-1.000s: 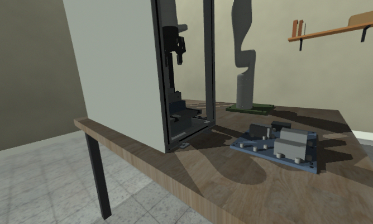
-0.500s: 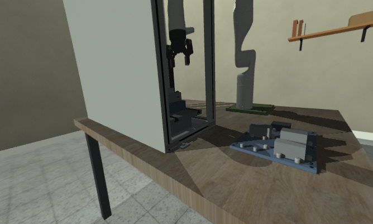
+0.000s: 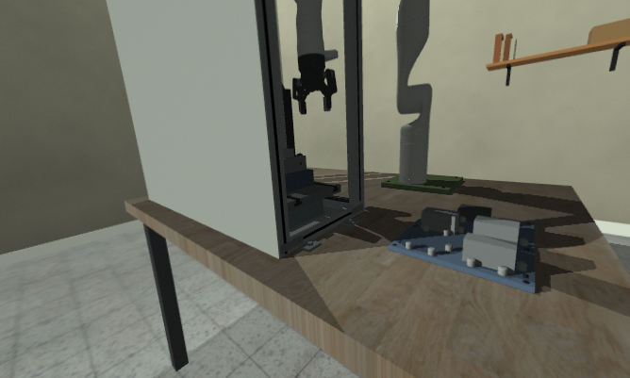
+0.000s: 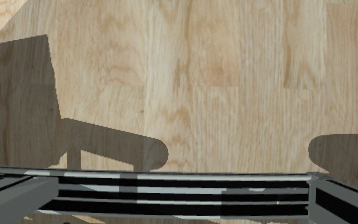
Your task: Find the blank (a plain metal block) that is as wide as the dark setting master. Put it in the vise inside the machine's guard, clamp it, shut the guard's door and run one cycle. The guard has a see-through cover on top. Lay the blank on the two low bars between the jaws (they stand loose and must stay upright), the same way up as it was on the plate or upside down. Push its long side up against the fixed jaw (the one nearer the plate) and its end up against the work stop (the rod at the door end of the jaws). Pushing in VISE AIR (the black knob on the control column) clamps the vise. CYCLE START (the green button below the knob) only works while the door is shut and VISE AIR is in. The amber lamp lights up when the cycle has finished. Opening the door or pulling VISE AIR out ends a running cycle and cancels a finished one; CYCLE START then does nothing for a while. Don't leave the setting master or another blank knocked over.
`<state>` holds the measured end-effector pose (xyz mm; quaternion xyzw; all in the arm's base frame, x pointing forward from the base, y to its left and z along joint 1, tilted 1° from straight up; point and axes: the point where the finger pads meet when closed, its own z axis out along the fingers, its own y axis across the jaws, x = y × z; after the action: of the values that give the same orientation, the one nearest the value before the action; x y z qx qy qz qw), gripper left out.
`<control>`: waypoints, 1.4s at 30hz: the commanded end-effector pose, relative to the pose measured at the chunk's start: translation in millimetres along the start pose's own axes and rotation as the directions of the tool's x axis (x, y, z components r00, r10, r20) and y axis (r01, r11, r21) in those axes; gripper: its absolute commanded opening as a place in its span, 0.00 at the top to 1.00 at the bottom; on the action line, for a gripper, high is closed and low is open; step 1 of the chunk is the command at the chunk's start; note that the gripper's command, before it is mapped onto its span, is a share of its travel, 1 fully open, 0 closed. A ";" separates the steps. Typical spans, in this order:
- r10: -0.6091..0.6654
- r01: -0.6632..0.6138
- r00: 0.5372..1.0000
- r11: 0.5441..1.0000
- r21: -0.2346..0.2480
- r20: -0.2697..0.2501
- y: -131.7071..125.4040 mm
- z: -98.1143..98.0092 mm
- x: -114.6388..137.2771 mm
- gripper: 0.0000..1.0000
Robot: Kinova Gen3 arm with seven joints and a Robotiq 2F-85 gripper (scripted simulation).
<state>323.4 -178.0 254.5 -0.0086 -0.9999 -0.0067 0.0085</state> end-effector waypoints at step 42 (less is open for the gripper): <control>-0.004 0.004 1.000 1.000 0.001 0.019 0.1 -4.3 102.4 0.00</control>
<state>221.3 -177.2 260.3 -0.0085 -0.9999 -0.0072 -0.0001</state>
